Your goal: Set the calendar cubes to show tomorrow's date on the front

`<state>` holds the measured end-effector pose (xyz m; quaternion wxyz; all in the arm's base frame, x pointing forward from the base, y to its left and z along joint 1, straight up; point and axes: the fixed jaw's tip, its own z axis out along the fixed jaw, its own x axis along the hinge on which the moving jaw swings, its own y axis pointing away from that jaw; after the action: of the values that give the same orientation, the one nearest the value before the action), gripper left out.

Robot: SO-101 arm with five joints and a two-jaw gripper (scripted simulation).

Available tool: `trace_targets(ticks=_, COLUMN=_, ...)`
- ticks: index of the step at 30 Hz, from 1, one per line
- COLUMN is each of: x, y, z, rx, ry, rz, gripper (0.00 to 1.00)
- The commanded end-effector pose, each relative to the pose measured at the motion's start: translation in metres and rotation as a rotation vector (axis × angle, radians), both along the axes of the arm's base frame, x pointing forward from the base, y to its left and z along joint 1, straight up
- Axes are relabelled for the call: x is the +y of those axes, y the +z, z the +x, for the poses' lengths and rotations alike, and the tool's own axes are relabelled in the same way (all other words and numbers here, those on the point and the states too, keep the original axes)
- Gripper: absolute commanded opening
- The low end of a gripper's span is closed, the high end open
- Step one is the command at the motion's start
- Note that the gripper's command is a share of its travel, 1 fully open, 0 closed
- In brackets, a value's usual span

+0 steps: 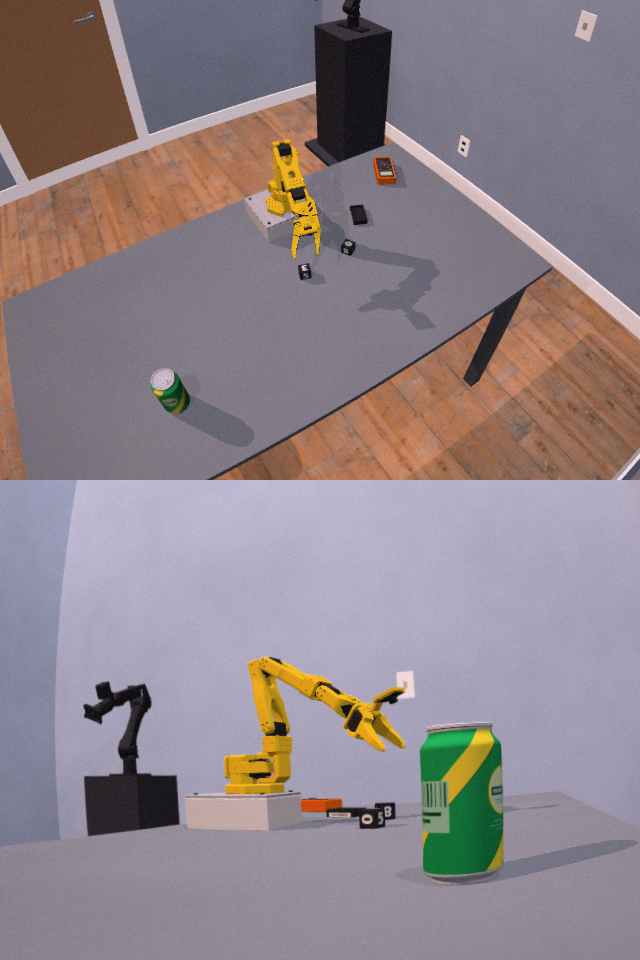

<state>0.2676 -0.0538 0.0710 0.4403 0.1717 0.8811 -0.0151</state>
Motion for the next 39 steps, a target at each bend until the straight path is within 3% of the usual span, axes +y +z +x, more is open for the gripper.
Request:
trace_targets(ticks=1, x=0.005, y=0.016, z=-0.004, rx=0.201, ry=0.034, rz=0.027, gripper=0.35)
trace_targets(ticks=10, x=0.006, y=0.018, z=-0.006, rx=0.264, ry=0.041, rz=0.037, gripper=0.35)
trace_targets(ticks=22, x=0.006, y=-0.003, z=-0.011, rx=0.341, ry=0.037, rz=0.057, gripper=0.35)
trace_targets(ticks=37, x=0.012, y=-0.050, z=-0.033, rx=0.668, ry=0.046, rz=0.129, gripper=0.35)
trace_targets(ticks=39, x=0.012, y=-0.050, z=-0.033, rx=0.668, ry=0.046, rz=0.129, gripper=0.35)
